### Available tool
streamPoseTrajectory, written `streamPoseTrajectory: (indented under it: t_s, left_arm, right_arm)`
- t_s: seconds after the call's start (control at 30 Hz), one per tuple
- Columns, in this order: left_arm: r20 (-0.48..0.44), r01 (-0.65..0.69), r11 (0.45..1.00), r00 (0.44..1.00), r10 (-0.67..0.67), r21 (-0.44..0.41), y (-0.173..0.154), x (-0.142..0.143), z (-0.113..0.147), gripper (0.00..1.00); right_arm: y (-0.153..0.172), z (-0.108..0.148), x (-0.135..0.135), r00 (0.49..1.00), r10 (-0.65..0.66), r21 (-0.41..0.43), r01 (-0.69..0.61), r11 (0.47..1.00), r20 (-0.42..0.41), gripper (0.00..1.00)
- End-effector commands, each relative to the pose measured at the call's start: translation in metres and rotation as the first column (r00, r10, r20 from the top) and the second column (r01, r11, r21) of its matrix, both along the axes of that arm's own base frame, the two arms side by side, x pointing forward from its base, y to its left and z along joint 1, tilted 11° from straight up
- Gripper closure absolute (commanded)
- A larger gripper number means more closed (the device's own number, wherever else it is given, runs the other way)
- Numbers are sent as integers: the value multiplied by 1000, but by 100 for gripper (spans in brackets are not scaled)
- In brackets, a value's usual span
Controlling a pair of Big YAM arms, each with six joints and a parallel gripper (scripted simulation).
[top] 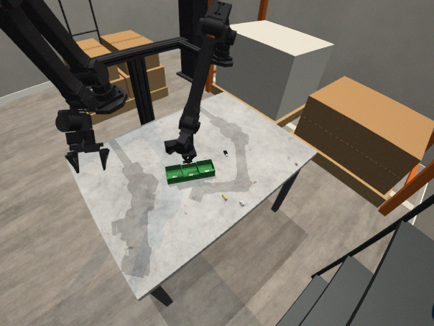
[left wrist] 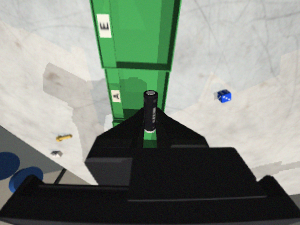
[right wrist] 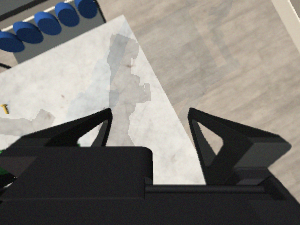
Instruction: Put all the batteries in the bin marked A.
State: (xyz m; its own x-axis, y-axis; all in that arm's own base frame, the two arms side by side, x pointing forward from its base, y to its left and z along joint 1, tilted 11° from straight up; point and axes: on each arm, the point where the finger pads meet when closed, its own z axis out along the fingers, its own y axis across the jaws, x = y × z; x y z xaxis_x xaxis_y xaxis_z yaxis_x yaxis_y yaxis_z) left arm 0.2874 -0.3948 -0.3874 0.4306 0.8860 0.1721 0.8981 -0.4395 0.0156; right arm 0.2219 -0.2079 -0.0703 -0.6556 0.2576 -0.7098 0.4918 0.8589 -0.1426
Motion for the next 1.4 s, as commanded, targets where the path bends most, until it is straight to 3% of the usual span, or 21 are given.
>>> streamPoseTrajectory:
  t_s: [0.0,0.13,0.2,0.33,0.5,1.0,1.13,1.37]
  left_arm:
    - [-12,23,1000,1000,-23,22,1,15,-10,91]
    - [-13,23,1000,1000,-22,21,0,22,-10,91]
    - [-29,50,998,998,-49,42,9,0,-14,91]
    - [-19,42,999,999,-42,28,7,-1,-15,91]
    - [-9,19,1000,1000,-19,14,1,20,-11,91]
    - [-24,26,999,999,-25,35,14,8,-15,91]
    - [-4,24,1000,1000,-23,7,-2,22,-14,91]
    - [-1,24,1000,1000,-24,4,0,23,-28,91]
  right_arm:
    - [-1,6,-2,1000,0,-12,0,1000,6,0]
    - [-1,6,-2,1000,0,-12,0,1000,6,0]
    - [-1,6,-2,1000,0,-12,0,1000,6,0]
    - [-1,6,-2,1000,0,-12,0,1000,6,0]
    - [-1,6,-2,1000,0,-12,0,1000,6,0]
    - [-1,6,-2,1000,0,-12,0,1000,6,0]
    - [-1,6,-2,1000,0,-12,0,1000,6,0]
    - [-1,6,-2,1000,0,-12,0,1000,6,0]
